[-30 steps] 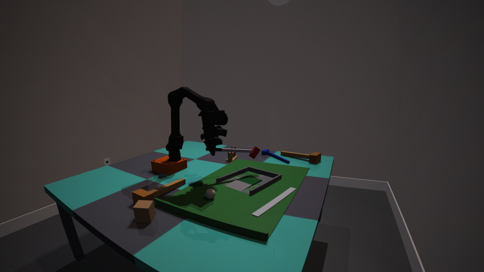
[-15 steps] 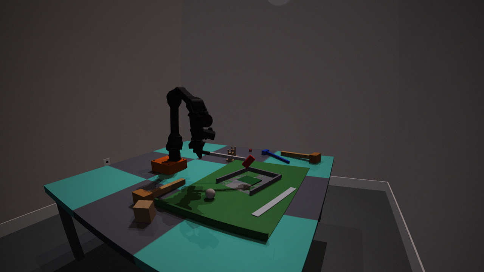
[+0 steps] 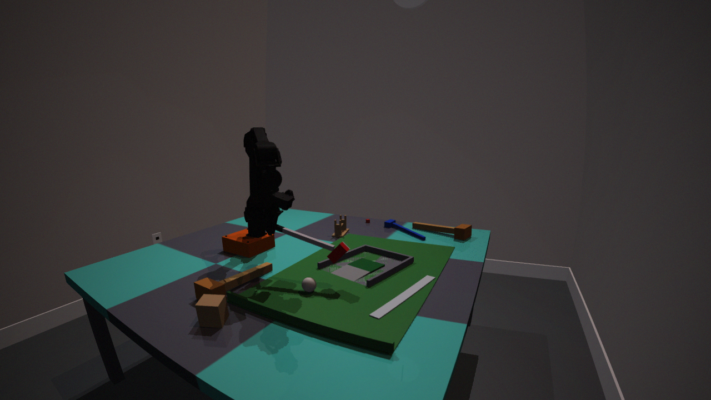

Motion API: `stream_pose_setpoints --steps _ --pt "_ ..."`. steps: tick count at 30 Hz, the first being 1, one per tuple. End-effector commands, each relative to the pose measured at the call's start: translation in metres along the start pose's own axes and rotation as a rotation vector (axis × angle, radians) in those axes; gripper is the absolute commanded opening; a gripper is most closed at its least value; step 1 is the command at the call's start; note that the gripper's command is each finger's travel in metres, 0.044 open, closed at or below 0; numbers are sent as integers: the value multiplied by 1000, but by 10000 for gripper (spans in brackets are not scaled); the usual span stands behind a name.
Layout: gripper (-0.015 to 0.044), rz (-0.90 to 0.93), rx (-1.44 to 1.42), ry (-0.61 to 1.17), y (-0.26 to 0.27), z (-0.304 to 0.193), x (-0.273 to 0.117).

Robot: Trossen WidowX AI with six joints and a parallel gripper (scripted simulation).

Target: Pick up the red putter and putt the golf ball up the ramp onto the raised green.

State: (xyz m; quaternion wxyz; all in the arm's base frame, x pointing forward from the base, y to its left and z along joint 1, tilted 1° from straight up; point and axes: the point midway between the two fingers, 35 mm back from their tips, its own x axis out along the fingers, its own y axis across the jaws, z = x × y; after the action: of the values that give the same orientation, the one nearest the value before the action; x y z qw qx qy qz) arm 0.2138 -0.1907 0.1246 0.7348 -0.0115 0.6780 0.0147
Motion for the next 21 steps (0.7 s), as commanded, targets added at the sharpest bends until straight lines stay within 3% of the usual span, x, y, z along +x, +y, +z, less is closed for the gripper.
stream_pose_setpoints --steps 1,12,21 --pt "0 -15 102 2 -16 -12 -5" --pt "0 -31 375 33 -49 -59 -12" --pt "0 -31 392 35 -52 -63 -3"
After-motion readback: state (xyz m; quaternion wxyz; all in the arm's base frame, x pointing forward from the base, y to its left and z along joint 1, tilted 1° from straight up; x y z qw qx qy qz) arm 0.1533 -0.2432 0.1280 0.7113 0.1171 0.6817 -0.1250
